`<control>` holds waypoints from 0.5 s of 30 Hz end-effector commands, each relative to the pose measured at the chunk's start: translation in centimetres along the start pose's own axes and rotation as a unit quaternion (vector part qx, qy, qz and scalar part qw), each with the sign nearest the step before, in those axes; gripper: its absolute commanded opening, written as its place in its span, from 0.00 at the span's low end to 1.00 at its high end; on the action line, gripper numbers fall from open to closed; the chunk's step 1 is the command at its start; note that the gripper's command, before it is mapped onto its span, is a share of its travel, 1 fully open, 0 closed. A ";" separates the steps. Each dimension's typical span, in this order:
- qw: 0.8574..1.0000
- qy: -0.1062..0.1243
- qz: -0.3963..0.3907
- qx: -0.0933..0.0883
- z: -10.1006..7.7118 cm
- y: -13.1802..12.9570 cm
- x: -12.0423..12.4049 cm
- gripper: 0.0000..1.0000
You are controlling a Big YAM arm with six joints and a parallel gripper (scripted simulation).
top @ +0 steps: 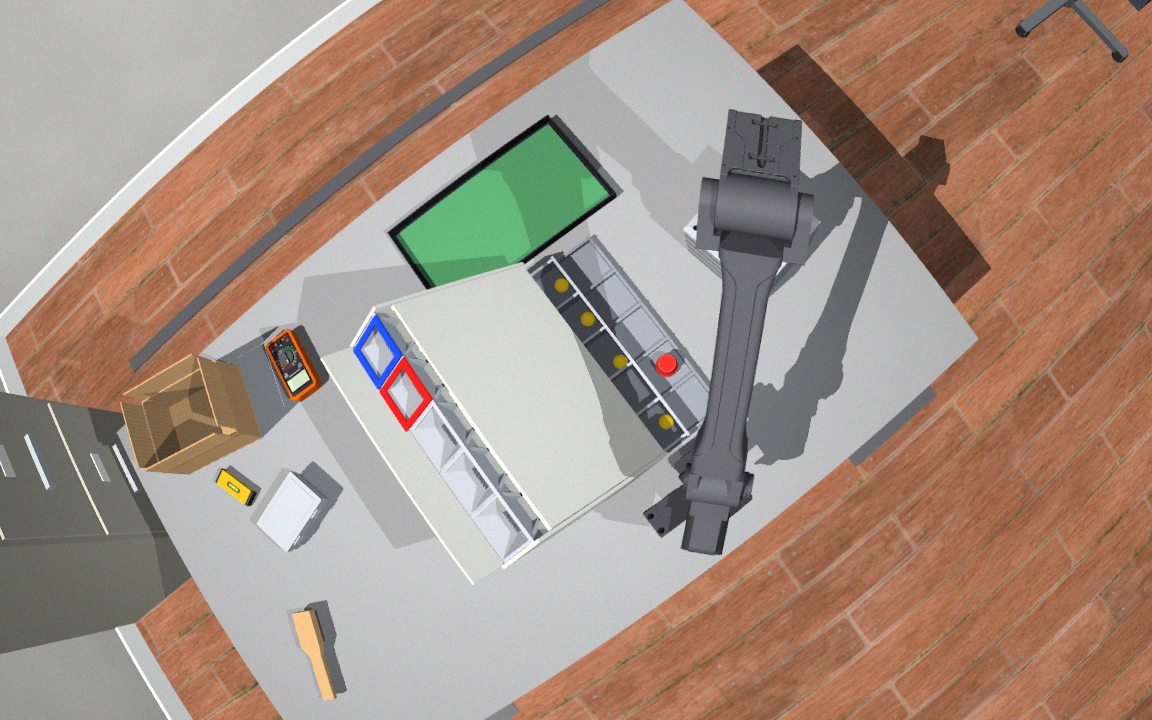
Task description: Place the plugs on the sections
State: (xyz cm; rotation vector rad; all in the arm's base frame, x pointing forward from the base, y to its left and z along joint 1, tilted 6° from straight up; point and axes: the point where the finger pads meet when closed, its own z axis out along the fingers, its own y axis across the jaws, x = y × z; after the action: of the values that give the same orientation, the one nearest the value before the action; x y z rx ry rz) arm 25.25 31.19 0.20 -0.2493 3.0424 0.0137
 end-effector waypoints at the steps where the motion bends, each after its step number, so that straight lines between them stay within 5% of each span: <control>1: 1.000 -0.014 0.002 -0.012 -1.2 2.0 -1.6 0.87; 15: 1.000 -0.006 0.001 -0.004 -0.7 2.0 -1.7 0.87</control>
State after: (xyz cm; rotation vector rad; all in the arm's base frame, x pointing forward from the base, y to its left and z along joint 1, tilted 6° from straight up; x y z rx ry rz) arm 25.66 31.72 0.91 -0.2499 3.0470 0.0059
